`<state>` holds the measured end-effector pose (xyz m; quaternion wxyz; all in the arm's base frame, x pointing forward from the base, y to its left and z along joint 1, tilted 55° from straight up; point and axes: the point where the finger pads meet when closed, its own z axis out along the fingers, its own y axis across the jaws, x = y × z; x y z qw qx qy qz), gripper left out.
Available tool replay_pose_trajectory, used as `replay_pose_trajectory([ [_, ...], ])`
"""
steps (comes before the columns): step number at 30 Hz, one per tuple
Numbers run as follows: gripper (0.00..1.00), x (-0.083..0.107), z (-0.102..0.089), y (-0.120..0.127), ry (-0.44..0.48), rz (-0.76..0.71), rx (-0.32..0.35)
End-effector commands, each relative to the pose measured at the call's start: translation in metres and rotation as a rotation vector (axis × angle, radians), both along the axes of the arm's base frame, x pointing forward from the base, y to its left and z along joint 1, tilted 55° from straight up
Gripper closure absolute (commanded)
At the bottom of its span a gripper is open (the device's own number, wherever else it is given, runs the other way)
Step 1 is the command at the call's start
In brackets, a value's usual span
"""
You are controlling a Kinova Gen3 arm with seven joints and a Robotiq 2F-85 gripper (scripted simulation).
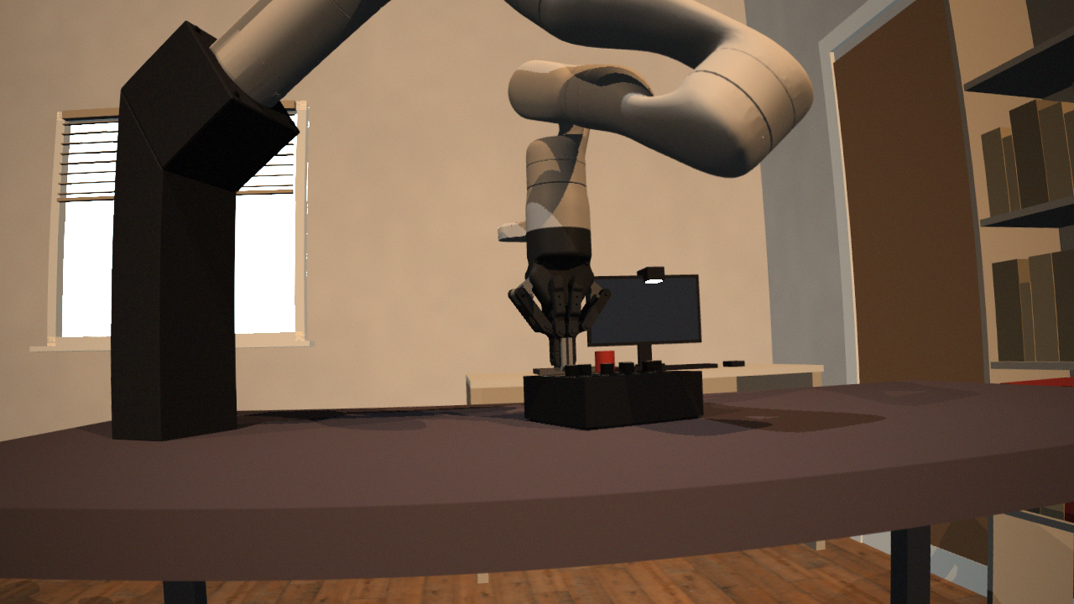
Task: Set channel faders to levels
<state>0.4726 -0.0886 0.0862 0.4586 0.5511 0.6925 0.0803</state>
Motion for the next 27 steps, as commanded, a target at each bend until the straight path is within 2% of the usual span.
replay_pose_trajectory([
  [1, 1.00, 0.000, -0.001, 0.003, 0.001, 0.004, 0.001],
  [12, 1.00, -0.002, 0.001, 0.005, 0.001, 0.004, 0.001],
  [22, 1.00, -0.024, 0.018, 0.016, 0.001, 0.004, 0.001],
  [27, 1.00, -0.027, 0.020, 0.018, 0.004, 0.002, -0.001],
])
